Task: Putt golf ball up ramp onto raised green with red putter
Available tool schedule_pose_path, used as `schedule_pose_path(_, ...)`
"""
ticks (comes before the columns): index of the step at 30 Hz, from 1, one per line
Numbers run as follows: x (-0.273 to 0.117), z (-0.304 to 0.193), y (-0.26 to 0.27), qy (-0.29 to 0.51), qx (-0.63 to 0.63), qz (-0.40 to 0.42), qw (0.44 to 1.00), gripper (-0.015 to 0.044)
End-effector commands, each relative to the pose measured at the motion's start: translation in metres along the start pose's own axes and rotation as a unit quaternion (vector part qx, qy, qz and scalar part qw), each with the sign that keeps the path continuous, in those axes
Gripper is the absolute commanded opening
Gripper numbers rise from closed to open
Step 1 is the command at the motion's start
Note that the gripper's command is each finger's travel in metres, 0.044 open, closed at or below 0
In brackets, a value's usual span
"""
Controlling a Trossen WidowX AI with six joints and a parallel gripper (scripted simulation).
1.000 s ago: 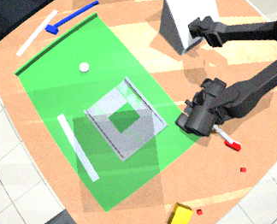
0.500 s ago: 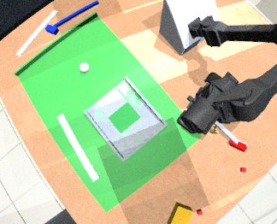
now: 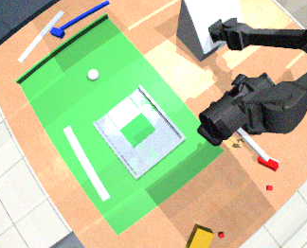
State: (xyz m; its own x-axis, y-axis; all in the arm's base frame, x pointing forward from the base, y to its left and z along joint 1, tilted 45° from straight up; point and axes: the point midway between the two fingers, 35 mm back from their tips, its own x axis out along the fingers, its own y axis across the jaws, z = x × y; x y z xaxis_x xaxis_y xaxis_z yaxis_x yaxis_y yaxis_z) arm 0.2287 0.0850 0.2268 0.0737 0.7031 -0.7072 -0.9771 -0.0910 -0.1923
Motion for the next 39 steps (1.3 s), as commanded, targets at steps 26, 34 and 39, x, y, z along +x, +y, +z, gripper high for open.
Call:
schedule_pose_path(26, -0.02, -0.166, -0.048, 0.038, 0.336, -0.025, 0.941, 0.0)
schedule_pose_path(34, -0.023, -0.218, -0.045, 0.043, 0.419, -0.026, 0.907, 0.0)
schedule_pose_path(39, -0.024, -0.251, -0.039, 0.044, 0.468, -0.026, 0.882, 0.0)
